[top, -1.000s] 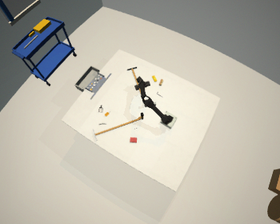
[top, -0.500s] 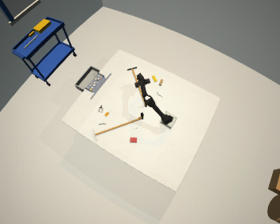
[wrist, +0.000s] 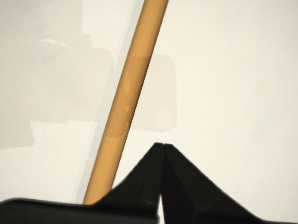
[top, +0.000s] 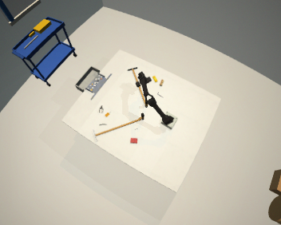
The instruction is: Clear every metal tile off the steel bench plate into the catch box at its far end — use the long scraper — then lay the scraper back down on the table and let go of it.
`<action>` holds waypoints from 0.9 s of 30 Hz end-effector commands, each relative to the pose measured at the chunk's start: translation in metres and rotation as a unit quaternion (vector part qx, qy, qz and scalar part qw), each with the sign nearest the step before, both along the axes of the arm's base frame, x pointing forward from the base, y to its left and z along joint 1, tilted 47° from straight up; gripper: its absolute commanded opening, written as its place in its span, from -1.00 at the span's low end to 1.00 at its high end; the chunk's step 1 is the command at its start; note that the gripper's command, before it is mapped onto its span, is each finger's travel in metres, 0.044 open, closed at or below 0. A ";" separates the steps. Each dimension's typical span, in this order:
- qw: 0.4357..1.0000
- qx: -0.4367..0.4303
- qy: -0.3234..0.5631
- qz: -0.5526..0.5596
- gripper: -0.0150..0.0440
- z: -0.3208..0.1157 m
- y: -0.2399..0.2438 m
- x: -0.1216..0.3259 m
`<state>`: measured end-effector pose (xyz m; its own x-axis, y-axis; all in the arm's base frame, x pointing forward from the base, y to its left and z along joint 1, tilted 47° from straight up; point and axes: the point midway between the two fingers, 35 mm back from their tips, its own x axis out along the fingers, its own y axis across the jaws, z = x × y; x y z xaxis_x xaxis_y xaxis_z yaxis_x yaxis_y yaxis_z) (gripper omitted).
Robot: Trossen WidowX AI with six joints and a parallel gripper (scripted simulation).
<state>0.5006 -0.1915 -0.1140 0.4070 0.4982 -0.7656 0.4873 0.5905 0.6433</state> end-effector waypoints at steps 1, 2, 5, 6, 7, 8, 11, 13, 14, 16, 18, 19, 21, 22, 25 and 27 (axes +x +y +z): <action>1.000 0.000 -0.016 0.011 -0.49 -0.010 -0.019 -0.010; 1.000 0.000 -0.020 0.015 -0.49 -0.011 -0.022 -0.012; 1.000 -0.001 -0.023 0.017 -0.49 -0.012 -0.024 -0.013; 1.000 -0.001 -0.023 0.018 -0.49 -0.013 -0.024 -0.013; 1.000 -0.001 -0.023 0.018 -0.49 -0.013 -0.023 -0.013; 1.000 -0.001 -0.023 0.018 -0.49 -0.014 -0.022 -0.012; 1.000 -0.001 -0.023 0.018 -0.49 -0.019 -0.018 -0.011; 1.000 -0.001 -0.023 0.018 -0.49 -0.023 -0.015 -0.010; 1.000 -0.001 -0.023 0.018 -0.49 -0.025 -0.013 -0.010; 1.000 -0.001 -0.023 0.018 -0.49 -0.028 -0.009 -0.009; 1.000 -0.001 -0.023 0.018 -0.49 -0.032 -0.006 -0.008; 1.000 -0.001 -0.023 0.018 -0.49 -0.034 -0.004 -0.008; 1.000 0.000 -0.023 0.018 -0.49 -0.038 0.000 -0.007; 1.000 0.000 -0.022 0.018 -0.49 -0.040 0.002 -0.007; 1.000 0.000 -0.022 0.018 -0.49 -0.045 0.007 -0.006; 1.000 0.000 -0.022 0.018 -0.49 -0.049 0.011 -0.005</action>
